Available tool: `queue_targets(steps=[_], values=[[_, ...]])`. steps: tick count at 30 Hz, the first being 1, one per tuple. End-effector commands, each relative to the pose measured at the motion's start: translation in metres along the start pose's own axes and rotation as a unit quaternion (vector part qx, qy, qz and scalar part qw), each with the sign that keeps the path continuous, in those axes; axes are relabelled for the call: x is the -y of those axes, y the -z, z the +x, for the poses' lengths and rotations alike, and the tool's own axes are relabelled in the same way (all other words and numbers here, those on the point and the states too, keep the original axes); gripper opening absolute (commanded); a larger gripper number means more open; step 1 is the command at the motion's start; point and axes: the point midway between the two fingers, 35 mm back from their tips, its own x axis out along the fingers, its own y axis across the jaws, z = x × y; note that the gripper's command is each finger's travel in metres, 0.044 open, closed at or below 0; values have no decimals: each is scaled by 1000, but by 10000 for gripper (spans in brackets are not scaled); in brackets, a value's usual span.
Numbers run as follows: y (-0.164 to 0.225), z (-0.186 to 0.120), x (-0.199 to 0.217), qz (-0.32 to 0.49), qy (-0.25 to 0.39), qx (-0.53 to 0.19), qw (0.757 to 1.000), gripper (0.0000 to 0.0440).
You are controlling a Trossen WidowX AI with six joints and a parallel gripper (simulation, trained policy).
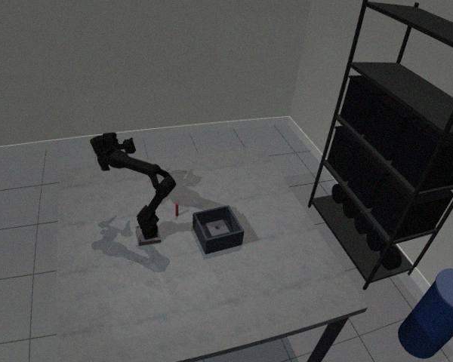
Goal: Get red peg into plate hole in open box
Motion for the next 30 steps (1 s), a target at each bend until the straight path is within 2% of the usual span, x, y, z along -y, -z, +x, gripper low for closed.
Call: queue_targets(steps=[1, 2, 7, 16, 23, 30], values=[[0, 3, 2, 0, 1, -2, 1000, 423], [0, 6, 4, 0, 2, -5, 1000, 440], [16, 31, 13, 14, -2, -36, 999, 440], [89, 75, 40, 45, 7, -164, 985, 440], [145, 85, 69, 103, 38, -281, 953, 440], [187, 81, 95, 171, 86, -374, 908, 440]])
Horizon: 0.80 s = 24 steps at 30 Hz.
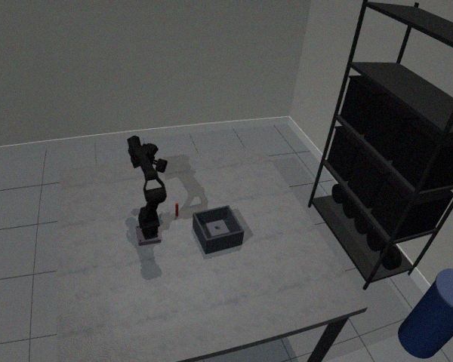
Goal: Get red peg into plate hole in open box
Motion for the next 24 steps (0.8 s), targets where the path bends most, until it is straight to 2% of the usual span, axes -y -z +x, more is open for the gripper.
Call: queue_targets(steps=[1, 12, 18, 24], values=[[17, 12, 20, 48, 24, -58, 997, 440], [52, 29, 63, 188, 96, -179, 961, 440], [68, 33, 81, 266, 137, -231, 926, 440], [83, 37, 97, 342, 177, -276, 881, 440]])
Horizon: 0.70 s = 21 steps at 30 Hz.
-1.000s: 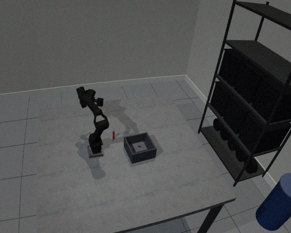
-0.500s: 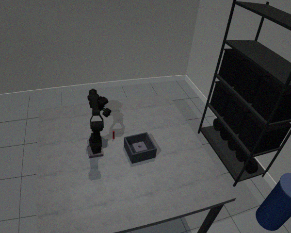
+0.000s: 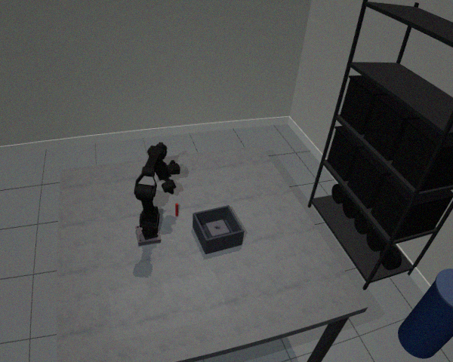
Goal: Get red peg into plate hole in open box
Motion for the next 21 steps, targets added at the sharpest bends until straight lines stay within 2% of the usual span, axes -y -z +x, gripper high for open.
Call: queue_targets(steps=[1, 12, 21], values=[[1, 10, 12, 60, 29, -38, 997, 440], [3, 38, 37, 213, 91, -111, 966, 440], [3, 63, 47, 288, 116, -134, 941, 440]])
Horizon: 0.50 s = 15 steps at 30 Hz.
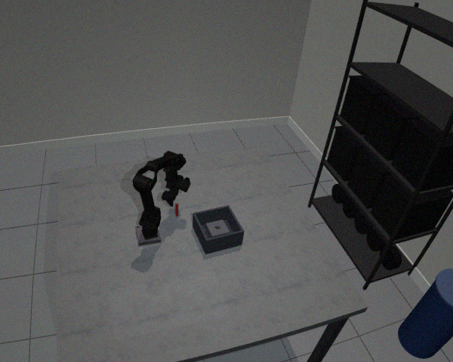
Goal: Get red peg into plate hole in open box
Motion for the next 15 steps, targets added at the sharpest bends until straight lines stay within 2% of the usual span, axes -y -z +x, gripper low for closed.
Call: queue_targets(steps=[1, 15], values=[[-3, 15, 1, 30, 12, -12, 999, 440], [-10, 66, 2, 53, 27, -5, 998, 422]])
